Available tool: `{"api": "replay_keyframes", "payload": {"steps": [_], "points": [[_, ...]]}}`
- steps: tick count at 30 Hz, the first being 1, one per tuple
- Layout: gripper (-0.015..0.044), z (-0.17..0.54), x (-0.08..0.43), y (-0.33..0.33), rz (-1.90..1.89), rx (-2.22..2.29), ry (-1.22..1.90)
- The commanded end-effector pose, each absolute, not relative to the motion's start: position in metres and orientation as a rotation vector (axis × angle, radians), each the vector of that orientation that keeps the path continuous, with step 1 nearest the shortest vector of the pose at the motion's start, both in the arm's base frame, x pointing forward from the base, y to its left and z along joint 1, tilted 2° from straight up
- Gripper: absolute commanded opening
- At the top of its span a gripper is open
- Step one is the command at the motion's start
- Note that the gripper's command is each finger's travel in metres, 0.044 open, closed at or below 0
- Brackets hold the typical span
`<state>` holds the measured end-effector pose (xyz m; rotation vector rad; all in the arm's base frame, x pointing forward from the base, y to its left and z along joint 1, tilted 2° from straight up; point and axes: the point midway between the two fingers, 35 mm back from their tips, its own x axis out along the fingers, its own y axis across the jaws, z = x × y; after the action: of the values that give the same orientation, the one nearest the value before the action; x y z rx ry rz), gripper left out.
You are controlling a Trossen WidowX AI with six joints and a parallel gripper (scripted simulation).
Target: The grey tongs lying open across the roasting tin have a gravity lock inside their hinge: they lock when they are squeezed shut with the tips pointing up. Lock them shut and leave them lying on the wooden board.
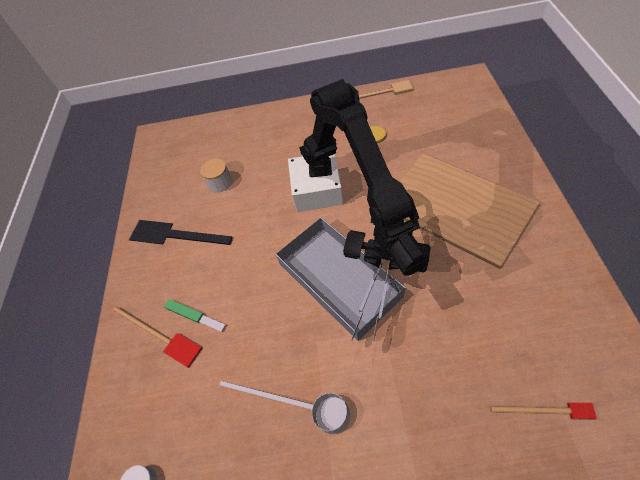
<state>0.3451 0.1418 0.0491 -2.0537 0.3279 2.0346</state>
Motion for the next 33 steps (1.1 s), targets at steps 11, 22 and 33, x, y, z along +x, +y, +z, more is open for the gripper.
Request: {"api": "replay_keyframes", "payload": {"steps": [11,22,33], "points": [[-0.0150,0.103,0.345,0.146,1.977,-2.083,0.289],[-0.0150,0.101,0.329,0.183,2.048,-2.143,0.179],[-0.0150,0.103,0.294,0.242,2.143,-2.252,-0.033]]}}
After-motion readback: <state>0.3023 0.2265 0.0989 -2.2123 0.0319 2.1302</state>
